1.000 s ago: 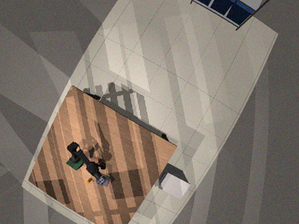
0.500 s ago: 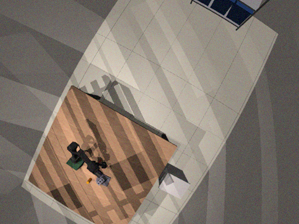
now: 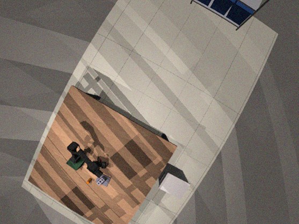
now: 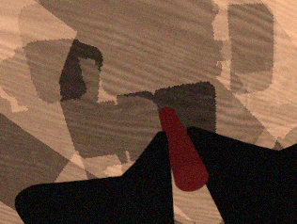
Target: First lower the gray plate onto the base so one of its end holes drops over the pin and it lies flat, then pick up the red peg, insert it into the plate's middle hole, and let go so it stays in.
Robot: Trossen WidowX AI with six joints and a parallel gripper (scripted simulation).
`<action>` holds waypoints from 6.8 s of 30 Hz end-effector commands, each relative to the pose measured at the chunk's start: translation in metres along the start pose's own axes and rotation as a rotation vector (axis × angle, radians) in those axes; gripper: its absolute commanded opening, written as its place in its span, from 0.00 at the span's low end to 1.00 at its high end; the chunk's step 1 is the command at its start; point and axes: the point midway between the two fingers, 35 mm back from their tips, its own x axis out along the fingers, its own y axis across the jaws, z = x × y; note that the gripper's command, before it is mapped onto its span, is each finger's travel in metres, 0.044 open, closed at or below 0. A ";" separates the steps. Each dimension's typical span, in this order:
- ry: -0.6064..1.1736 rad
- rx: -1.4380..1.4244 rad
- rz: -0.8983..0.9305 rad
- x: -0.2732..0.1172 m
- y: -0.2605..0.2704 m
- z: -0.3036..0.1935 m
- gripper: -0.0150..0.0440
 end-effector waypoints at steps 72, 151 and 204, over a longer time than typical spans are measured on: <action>-0.007 0.010 -0.003 -0.081 0.026 0.095 0.25; 0.001 0.008 0.004 -0.073 0.007 0.217 0.25; -0.009 -0.004 -0.002 -0.056 0.008 0.219 0.25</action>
